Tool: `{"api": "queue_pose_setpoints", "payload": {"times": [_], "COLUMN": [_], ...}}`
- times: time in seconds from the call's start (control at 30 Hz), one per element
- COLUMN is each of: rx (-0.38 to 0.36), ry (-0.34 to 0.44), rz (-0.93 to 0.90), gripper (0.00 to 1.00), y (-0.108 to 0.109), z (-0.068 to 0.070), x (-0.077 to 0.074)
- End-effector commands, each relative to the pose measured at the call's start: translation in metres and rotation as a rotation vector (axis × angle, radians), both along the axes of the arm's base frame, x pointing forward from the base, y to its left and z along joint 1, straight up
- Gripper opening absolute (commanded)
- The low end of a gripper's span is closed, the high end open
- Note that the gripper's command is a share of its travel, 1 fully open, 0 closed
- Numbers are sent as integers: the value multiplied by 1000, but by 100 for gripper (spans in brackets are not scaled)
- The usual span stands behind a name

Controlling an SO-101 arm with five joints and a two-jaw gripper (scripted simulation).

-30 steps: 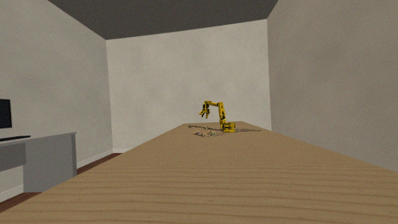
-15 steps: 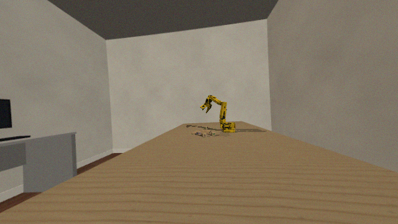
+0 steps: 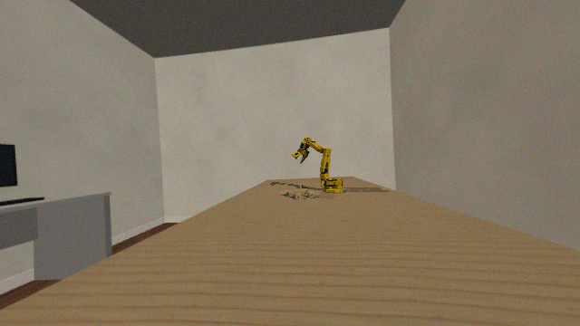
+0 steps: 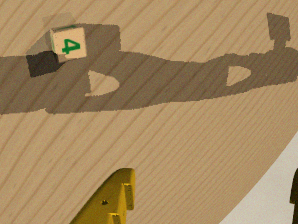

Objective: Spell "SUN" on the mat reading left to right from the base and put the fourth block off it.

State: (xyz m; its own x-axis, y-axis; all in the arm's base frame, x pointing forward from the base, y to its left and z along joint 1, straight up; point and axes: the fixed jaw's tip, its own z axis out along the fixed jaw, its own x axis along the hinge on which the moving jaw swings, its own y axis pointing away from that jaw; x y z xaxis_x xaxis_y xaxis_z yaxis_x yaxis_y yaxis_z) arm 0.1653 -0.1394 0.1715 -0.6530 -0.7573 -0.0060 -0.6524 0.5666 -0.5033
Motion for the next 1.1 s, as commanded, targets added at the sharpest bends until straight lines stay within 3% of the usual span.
{"api": "queue_pose_setpoints", "payload": {"times": [0.0, 0.27, 0.73, 1.07], "rx": [-32, 9, 163, 334], "ry": [-67, -101, -223, -350], "rz": [-28, -109, -404, -727], "gripper": [32, 32, 32, 32], "y": [0, 0, 2, 4], "z": [13, 12, 10, 8], "x": [0, 2, 10, 18]}}
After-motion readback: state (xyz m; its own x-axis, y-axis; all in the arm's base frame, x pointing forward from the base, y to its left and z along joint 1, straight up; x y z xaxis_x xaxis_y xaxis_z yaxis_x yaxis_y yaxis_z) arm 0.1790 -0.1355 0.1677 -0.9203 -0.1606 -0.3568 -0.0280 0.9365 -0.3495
